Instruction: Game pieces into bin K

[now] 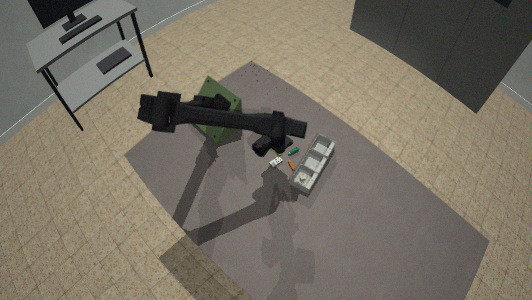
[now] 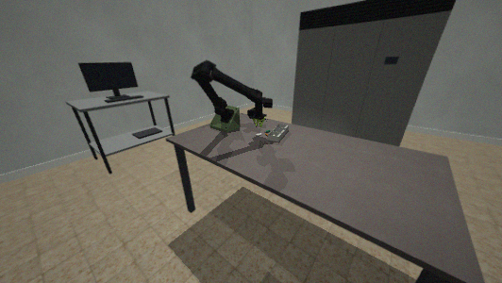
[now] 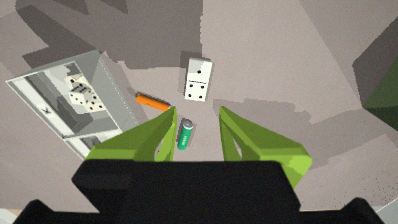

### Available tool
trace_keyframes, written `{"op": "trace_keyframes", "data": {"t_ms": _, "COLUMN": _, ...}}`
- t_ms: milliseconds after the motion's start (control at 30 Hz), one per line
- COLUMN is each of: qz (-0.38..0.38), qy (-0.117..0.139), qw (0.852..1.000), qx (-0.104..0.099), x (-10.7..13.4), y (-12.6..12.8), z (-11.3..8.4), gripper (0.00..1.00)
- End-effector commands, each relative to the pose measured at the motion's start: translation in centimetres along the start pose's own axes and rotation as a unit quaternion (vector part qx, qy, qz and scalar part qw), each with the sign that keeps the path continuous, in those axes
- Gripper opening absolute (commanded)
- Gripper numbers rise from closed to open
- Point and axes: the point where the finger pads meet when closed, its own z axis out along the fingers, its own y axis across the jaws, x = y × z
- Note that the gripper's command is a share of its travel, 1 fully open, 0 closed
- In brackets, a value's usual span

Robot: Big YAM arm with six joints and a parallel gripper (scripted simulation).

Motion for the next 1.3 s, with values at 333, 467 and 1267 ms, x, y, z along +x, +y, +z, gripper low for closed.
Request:
{"op": "trace_keyframes", "data": {"t_ms": 333, "qz": 0.015, "qy": 0.004, "qw": 1.000, "qx": -0.011, "x": 0.3, "y": 2.2, "z": -0.7, "gripper": 0.39}}
{"op": "trace_keyframes", "data": {"t_ms": 467, "qz": 0.014, "qy": 0.004, "qw": 1.000, "qx": -0.011, "x": 0.3, "y": 2.2, "z": -0.8, "gripper": 0.39}}
{"op": "trace_keyframes", "data": {"t_ms": 1267, "qz": 0.010, "qy": 0.004, "qw": 1.000, "qx": -0.015, "x": -0.1, "y": 0.9, "z": -1.1, "gripper": 0.39}}
